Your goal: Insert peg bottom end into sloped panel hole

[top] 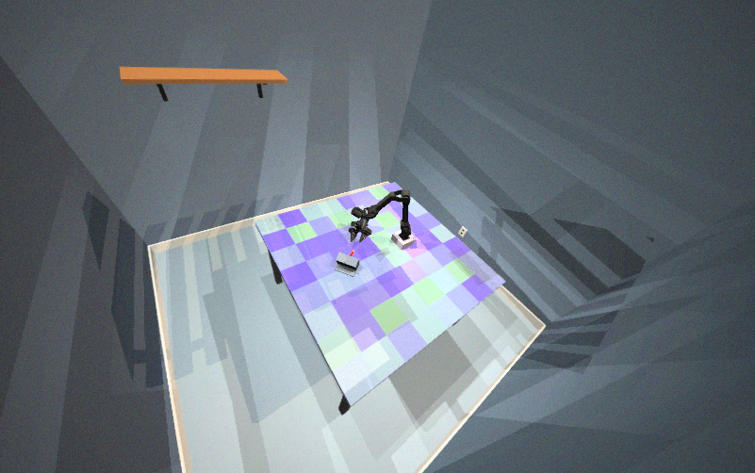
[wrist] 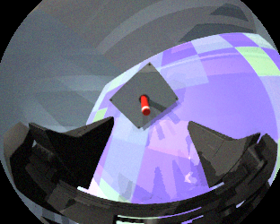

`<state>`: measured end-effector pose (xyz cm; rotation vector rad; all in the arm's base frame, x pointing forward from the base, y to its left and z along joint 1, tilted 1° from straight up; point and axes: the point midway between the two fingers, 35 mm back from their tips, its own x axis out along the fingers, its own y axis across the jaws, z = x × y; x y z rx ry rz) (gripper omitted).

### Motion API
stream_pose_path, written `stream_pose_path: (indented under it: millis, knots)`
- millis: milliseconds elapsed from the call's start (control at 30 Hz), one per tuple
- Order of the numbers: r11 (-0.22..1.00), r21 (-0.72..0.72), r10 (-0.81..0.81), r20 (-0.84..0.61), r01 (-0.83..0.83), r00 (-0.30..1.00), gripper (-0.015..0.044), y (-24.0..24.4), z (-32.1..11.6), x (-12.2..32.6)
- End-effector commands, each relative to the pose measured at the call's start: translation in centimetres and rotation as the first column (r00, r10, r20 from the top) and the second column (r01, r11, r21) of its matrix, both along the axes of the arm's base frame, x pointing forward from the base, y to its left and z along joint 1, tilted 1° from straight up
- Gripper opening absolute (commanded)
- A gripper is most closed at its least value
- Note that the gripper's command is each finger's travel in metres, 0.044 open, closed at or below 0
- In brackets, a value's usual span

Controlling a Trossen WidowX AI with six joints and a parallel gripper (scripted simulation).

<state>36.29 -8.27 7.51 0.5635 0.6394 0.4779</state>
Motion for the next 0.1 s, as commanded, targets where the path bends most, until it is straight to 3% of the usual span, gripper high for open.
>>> stream_pose_path:
  millis: [0, 67]
  knots:
    - [1.0, -0.007, 0.004, 0.013, -0.004, 1.0, 0.044, -0.29, 0.78, -0.2]
    - [1.0, -0.007, 0.003, 0.013, -0.003, 1.0, 0.044, -0.4, 1.02, -0.34]
